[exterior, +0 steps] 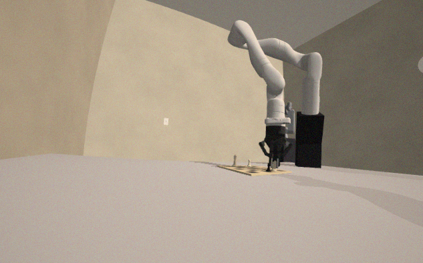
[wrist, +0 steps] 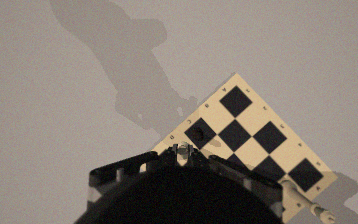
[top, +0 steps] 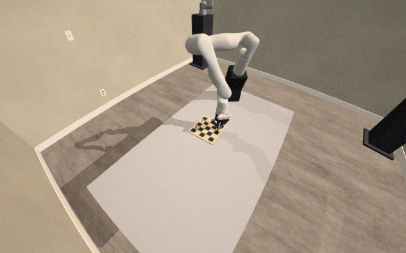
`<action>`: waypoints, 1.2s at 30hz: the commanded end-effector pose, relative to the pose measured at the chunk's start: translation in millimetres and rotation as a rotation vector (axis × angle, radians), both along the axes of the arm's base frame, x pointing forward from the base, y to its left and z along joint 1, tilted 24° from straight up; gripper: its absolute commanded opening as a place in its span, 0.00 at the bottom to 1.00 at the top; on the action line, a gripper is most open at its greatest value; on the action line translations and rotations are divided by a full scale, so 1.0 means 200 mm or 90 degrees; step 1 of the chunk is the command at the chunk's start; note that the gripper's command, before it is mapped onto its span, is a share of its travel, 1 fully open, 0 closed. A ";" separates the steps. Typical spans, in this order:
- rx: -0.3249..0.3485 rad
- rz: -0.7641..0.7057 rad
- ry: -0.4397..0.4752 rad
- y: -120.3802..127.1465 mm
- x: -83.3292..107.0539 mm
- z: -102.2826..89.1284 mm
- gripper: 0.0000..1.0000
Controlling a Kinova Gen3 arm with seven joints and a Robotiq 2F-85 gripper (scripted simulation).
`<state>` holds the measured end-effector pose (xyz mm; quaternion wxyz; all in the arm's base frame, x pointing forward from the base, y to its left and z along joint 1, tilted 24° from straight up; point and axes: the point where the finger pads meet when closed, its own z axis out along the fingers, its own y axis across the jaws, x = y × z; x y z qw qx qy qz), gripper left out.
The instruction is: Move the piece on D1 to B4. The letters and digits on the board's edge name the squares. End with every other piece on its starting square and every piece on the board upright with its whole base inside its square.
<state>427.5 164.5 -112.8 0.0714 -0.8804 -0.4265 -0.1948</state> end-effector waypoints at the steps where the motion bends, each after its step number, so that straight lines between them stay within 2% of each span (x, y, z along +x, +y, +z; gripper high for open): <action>1: 0.000 -0.001 -0.001 0.00 0.00 0.00 0.00; 29: 0.000 -0.001 -0.001 0.00 0.00 0.00 0.00; 32: 0.000 -0.001 -0.001 -0.01 0.00 0.03 0.00; 36: 0.000 -0.001 -0.001 -0.04 -0.03 0.12 0.00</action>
